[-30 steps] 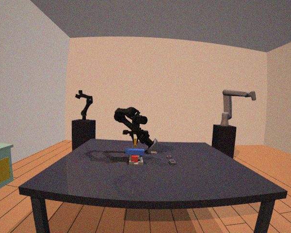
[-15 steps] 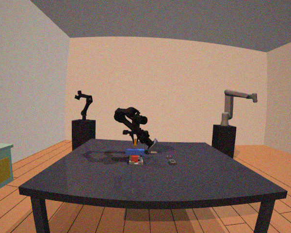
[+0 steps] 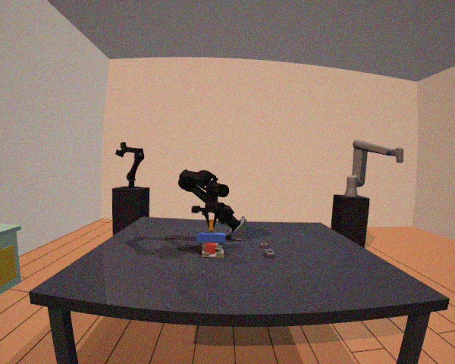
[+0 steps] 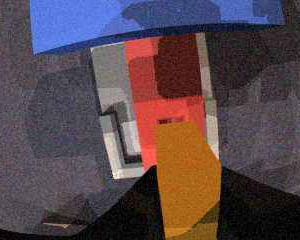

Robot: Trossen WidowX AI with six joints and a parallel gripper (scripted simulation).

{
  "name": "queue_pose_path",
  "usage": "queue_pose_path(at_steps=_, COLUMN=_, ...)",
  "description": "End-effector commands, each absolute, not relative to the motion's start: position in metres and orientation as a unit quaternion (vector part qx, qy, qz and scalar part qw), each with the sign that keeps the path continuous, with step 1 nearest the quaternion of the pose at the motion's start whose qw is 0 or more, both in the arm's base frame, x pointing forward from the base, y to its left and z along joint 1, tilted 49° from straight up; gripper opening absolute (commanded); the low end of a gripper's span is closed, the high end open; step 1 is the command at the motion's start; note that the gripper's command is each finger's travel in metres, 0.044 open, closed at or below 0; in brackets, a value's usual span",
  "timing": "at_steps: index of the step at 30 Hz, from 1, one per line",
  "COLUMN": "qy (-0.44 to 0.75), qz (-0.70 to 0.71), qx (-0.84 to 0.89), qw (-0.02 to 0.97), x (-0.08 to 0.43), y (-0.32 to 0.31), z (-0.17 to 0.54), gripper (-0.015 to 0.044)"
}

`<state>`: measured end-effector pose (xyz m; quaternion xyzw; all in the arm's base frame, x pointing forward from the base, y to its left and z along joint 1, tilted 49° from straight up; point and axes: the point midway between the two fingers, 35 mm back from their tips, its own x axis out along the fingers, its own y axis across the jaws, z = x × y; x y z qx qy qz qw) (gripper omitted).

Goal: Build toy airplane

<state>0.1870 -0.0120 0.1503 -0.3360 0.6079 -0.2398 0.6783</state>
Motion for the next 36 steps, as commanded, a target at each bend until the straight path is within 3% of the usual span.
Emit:
queue_pose_path(at_steps=1, qy=0.607, qz=-0.240, qx=-0.340, qw=0.677, x=0.187, y=-0.018, z=0.145, gripper=0.0065)
queue_pose_path(at_steps=20, qy=0.606, qz=-0.242, qx=-0.341, qw=0.677, x=0.190, y=-0.034, z=0.133, gripper=0.0065)
queue_pose_path(at_steps=26, qy=0.607, qz=-0.241, qx=-0.337, qw=0.678, x=0.190, y=-0.032, z=0.134, gripper=0.0005)
queue_pose_path(at_steps=30, qy=0.607, qz=-0.241, qx=-0.337, qw=0.678, x=0.190, y=-0.032, z=0.134, gripper=0.0000)
queue_pose_path(at_steps=36, qy=0.607, qz=-0.241, qx=-0.337, qw=0.678, x=0.190, y=-0.032, z=0.134, gripper=0.0157)
